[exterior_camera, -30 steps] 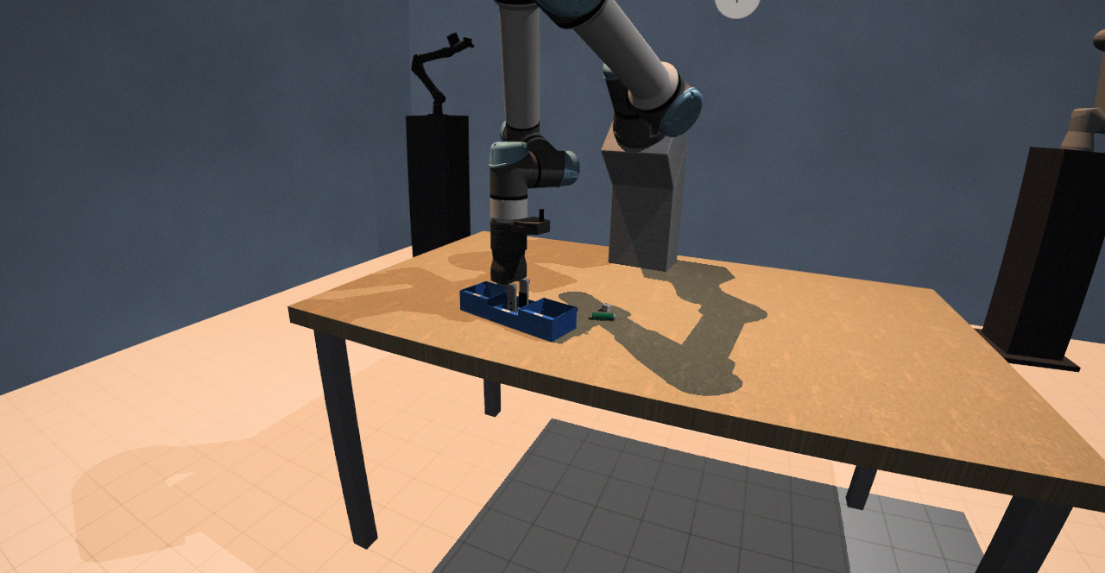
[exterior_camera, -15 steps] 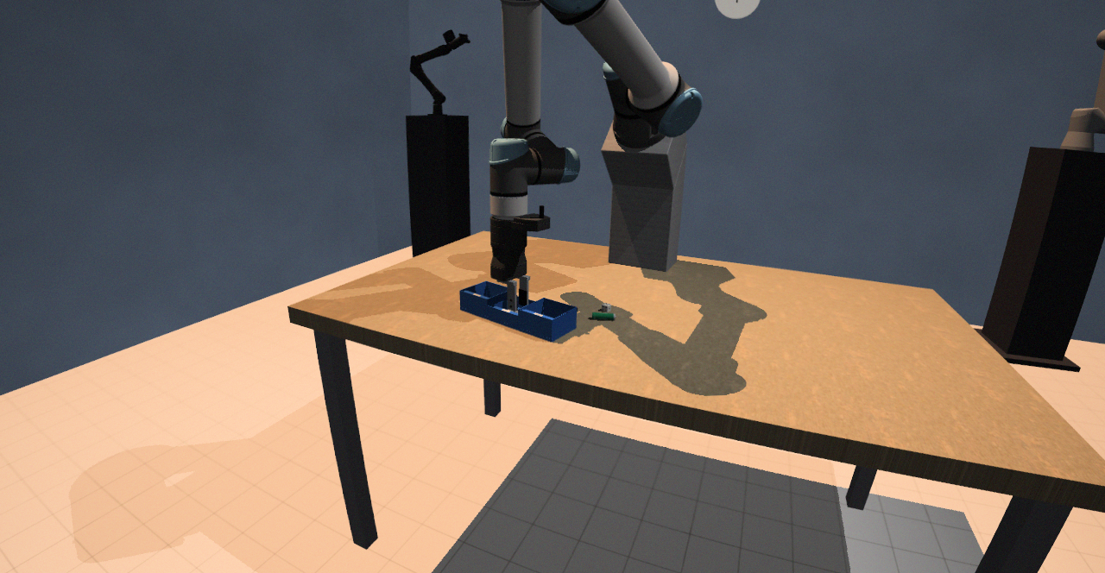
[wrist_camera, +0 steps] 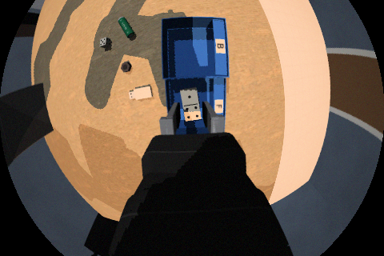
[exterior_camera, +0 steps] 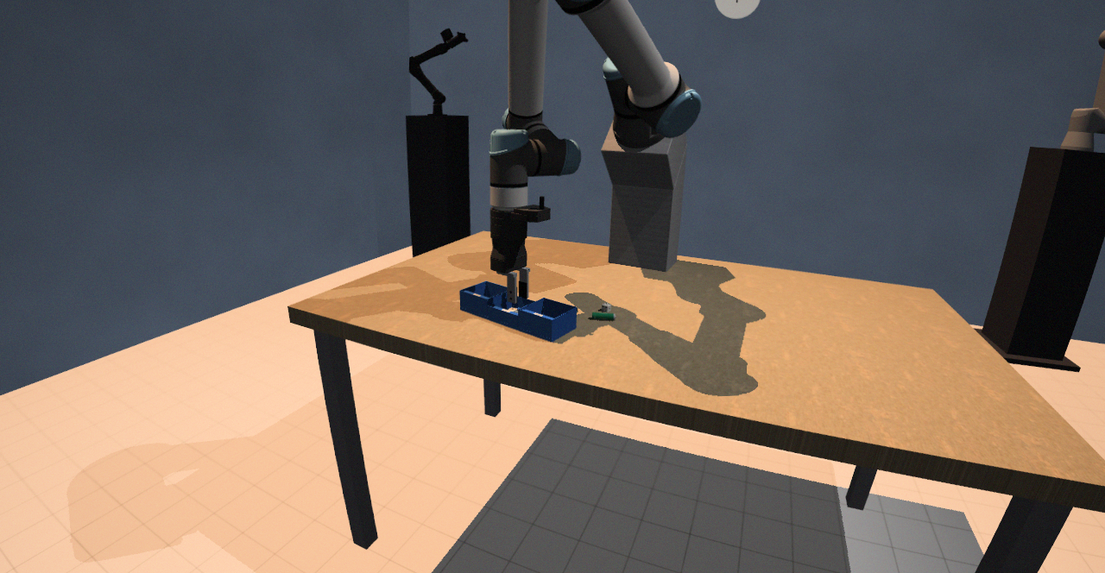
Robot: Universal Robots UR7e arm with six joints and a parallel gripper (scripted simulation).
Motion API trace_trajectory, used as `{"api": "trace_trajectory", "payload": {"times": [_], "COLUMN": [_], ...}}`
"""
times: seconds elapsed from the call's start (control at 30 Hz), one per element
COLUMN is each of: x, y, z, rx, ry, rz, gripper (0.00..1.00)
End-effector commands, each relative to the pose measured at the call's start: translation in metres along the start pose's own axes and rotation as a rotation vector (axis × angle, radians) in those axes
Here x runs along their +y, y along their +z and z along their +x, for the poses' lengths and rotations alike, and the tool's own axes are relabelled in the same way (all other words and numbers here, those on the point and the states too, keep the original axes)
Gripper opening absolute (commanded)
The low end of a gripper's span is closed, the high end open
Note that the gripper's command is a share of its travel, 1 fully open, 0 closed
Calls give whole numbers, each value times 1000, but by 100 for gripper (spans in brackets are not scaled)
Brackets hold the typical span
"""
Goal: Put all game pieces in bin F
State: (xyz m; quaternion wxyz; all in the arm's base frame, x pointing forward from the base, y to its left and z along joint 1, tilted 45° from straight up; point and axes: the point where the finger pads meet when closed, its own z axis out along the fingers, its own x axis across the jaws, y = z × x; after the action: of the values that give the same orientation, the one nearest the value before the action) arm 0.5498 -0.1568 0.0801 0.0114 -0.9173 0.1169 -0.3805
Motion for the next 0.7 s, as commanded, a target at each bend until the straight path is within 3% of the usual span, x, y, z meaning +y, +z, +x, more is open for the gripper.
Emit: {"api": "trace_trajectory", "payload": {"times": [0.0,0.13,0.57,0.67], "x": [0,0,0,-16], "y": [-10,-27,-27,-29], "z": [0,0,0,-19], "rx": [1,0,1,0], "ry": [0,0,0,150], "rz": [0,0,0,0], "gripper": [65,65,65,64]}}
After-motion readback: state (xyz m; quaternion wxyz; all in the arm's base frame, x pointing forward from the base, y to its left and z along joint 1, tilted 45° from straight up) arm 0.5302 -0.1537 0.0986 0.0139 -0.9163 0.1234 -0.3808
